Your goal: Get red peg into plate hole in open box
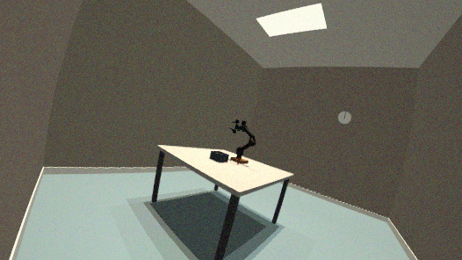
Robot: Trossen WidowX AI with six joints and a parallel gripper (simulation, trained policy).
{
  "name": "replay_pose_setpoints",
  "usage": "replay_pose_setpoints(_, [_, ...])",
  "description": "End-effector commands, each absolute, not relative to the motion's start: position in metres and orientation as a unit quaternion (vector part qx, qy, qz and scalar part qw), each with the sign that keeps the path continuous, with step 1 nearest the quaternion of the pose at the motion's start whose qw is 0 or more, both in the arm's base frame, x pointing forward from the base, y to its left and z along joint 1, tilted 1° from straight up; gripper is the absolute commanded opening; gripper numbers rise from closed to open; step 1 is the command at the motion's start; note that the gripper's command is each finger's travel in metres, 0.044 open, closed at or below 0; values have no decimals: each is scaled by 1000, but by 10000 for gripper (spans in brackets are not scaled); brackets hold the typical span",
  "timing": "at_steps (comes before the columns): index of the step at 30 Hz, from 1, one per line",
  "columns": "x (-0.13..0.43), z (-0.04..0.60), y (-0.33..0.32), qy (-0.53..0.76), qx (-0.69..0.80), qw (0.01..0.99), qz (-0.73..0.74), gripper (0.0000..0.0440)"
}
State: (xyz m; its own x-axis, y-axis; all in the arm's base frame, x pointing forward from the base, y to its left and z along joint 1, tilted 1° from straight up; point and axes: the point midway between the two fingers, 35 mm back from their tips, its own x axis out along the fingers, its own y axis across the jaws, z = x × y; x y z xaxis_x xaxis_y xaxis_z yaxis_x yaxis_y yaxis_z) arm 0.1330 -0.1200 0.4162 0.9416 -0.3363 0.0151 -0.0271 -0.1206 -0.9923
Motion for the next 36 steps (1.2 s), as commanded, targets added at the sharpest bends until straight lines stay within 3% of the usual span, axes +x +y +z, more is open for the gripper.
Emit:
replay_pose_setpoints(1, [134, 417, -119, 122, -737, 654, -120, 422])
replay_pose_setpoints(3, [138, 419, -116, 115, -721, 673, -120, 440])
replay_pose_setpoints(20, [163, 397, -100, 90, -497, 858, -95, 440])
replay_pose_setpoints(36, [181, 361, -78, 122, -250, 960, -46, 440])
